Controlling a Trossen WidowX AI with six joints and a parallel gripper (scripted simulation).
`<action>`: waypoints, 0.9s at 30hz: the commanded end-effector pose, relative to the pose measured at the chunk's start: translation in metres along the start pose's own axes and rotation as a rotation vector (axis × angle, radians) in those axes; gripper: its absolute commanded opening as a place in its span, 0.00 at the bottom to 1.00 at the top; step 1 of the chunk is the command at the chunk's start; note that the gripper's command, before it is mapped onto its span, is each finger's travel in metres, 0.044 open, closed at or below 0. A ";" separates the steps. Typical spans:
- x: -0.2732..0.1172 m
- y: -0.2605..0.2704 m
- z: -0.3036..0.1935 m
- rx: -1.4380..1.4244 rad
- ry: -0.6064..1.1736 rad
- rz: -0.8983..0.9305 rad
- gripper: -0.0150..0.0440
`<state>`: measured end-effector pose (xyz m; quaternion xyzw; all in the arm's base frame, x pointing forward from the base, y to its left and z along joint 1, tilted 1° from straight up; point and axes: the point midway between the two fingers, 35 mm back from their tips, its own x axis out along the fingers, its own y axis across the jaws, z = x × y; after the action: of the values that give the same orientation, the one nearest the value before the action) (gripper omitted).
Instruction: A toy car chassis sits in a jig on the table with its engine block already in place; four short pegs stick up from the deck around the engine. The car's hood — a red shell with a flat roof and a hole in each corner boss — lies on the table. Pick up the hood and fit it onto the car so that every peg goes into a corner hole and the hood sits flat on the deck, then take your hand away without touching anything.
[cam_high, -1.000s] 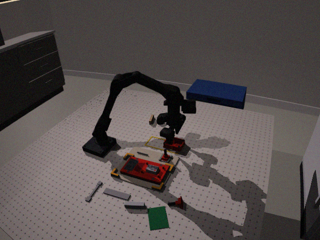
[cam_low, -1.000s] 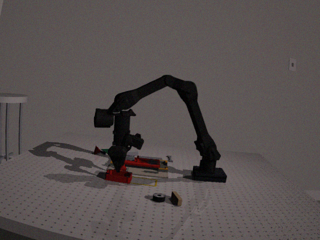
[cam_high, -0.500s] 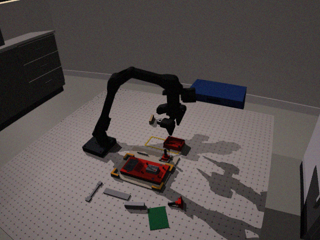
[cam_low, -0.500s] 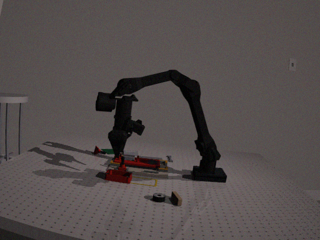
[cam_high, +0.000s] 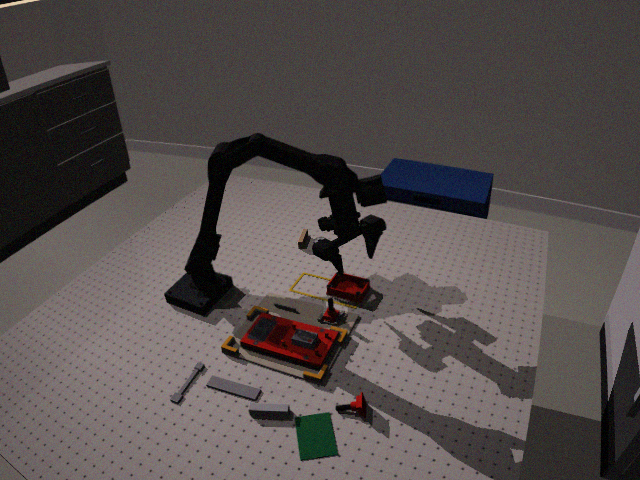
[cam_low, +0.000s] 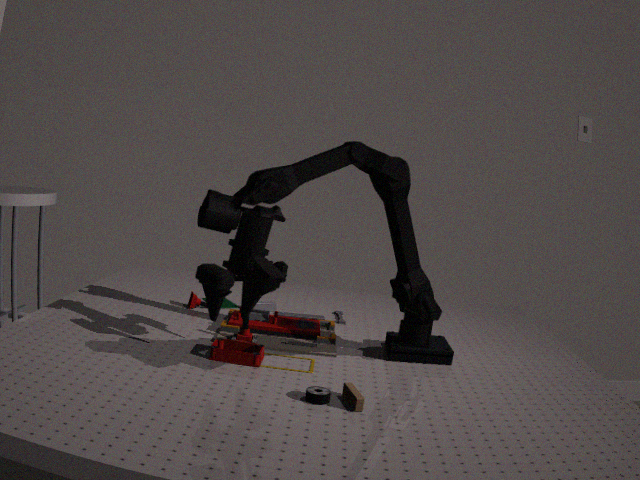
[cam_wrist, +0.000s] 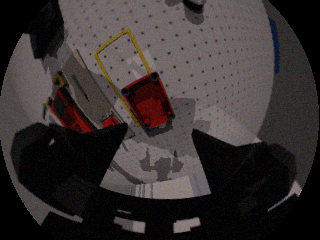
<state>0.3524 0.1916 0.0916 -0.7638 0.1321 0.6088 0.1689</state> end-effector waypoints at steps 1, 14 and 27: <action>0.010 -0.002 0.002 0.481 0.132 -0.110 1.00; 0.016 0.004 0.014 1.561 0.160 -0.580 1.00; 0.008 0.024 0.028 2.266 -0.142 -0.974 1.00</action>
<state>0.3464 0.1996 0.0716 -0.4833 0.3250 0.2326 0.7789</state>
